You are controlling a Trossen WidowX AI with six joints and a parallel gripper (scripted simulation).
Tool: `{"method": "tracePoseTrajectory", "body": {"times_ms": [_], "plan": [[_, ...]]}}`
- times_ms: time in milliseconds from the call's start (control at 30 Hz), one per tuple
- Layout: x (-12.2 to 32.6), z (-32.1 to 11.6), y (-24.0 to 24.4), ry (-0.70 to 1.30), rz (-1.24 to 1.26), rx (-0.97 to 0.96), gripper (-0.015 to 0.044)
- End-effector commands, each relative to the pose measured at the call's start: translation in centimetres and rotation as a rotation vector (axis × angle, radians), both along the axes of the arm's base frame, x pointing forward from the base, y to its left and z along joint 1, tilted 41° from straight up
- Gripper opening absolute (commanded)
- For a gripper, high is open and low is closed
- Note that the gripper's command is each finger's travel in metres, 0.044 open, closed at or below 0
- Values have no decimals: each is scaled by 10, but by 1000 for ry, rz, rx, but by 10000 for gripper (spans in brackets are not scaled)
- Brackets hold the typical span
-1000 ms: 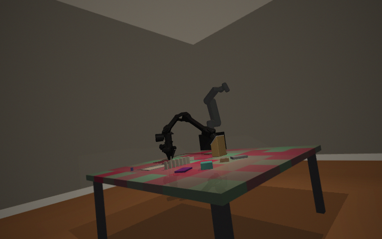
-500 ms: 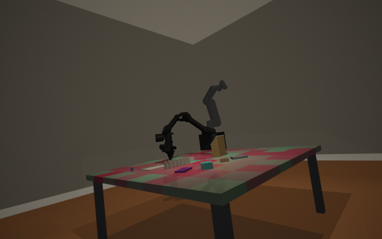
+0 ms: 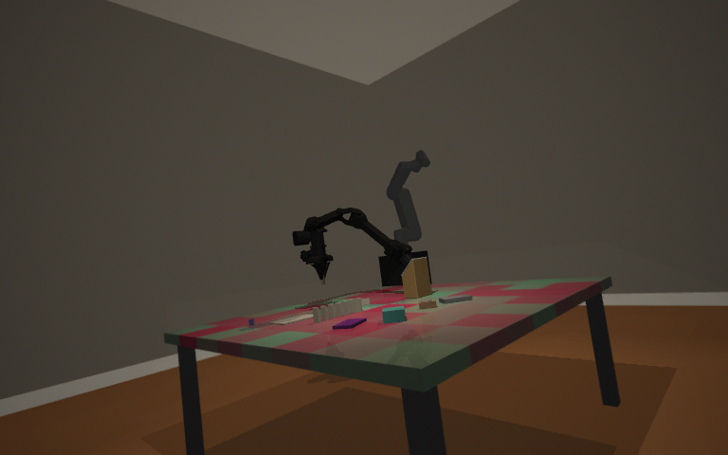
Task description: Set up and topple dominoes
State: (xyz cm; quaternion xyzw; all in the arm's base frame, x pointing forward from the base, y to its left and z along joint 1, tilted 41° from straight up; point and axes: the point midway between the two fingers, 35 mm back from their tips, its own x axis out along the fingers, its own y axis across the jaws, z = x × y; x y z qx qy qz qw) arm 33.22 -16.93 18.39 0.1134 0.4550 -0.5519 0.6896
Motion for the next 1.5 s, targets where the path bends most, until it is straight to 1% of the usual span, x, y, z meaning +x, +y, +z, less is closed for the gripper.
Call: {"method": "tracePoseTrajectory", "body": {"times_ms": [0, 200, 300, 400, 533, 733, 800, 1233, 1467], "plan": [[-5, 26, 16, -18, -7, -12, 107], [-4, 25, 17, -16, -4, -12, 107], [2, 10, 31, 26, 53, -15, 107], [12, -22, 66, 151, 205, -1, 107], [13, -59, 109, 318, 401, 19, 107], [-4, -115, 175, 598, 711, 30, 107], [-11, -126, 187, 665, 779, 25, 107], [-11, -129, 187, 671, 785, 25, 107], [-6, -159, 164, 669, 786, 29, 107]]}}
